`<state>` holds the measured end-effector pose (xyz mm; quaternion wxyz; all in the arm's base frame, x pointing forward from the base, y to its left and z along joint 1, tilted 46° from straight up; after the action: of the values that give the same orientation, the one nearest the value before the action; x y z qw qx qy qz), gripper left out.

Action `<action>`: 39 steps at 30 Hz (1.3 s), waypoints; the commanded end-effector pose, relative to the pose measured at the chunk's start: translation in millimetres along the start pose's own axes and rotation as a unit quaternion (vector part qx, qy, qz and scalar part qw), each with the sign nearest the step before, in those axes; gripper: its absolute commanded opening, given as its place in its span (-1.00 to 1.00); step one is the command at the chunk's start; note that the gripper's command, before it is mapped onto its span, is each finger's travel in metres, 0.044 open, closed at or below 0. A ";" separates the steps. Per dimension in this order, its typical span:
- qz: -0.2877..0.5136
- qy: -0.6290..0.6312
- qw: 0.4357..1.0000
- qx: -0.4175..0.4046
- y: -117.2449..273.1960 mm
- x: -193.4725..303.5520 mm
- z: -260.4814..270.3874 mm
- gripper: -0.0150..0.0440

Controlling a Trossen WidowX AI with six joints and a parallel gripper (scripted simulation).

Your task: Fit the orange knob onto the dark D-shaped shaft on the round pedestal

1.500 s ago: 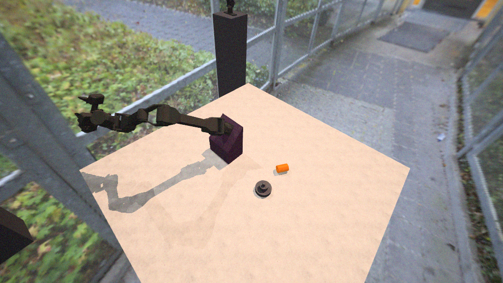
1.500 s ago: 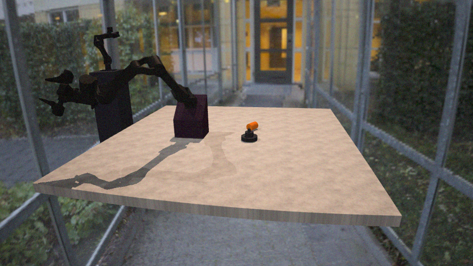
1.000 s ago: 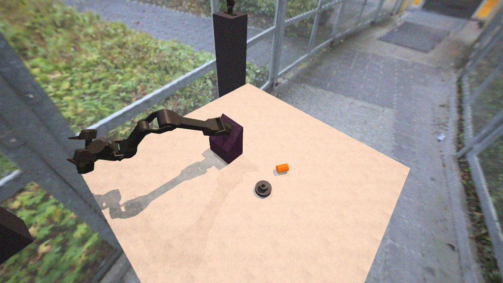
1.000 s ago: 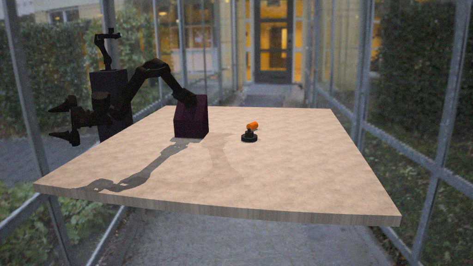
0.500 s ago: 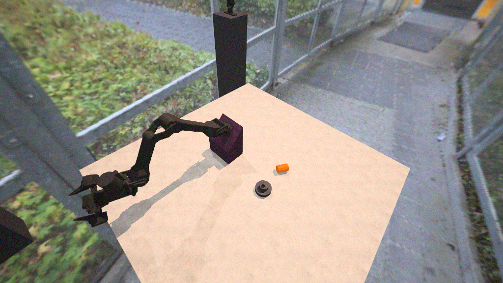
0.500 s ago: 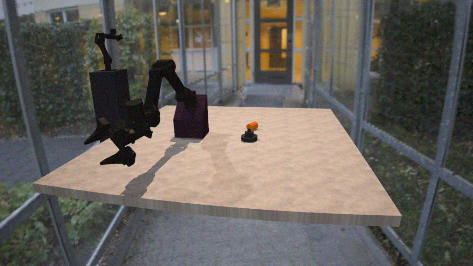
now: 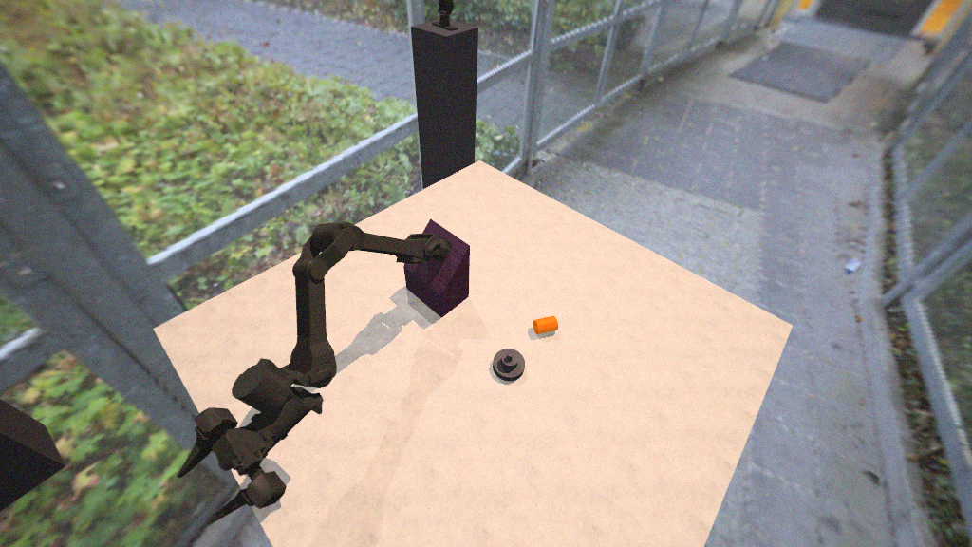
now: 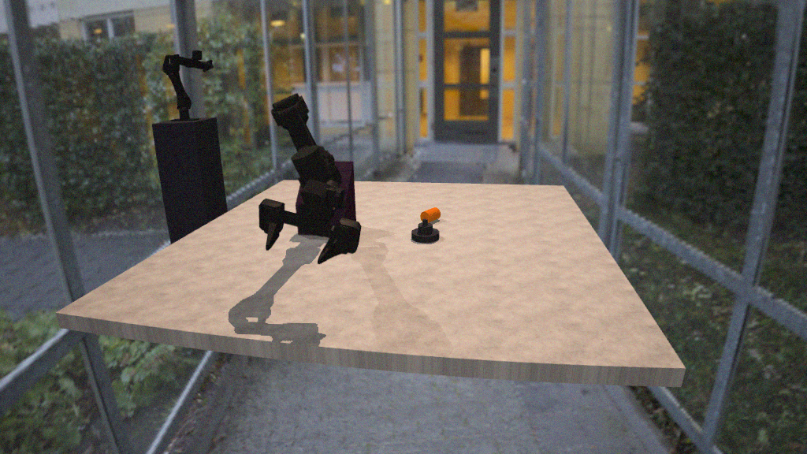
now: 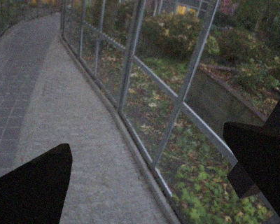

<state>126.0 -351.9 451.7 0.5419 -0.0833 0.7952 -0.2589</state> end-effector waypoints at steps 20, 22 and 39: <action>-0.110 -0.202 0.910 -0.346 216.4 -163.4 149.7 1.00; -0.119 -0.217 0.895 -0.372 240.2 -176.6 152.2 1.00; -0.186 -0.325 0.736 -0.564 440.0 -263.2 103.9 1.00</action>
<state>393.5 55.6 424.0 0.5746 -0.5709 0.5657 0.1548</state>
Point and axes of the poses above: the point midway between the two fingers, 35 mm back from their tips, its own y axis back along the fingers, its own z axis across the jaws, x = y × z, the point moved 10 cm from there along y, back along the fingers, and after that the axes turned 7 degrees about y, right-handed, at the moved point
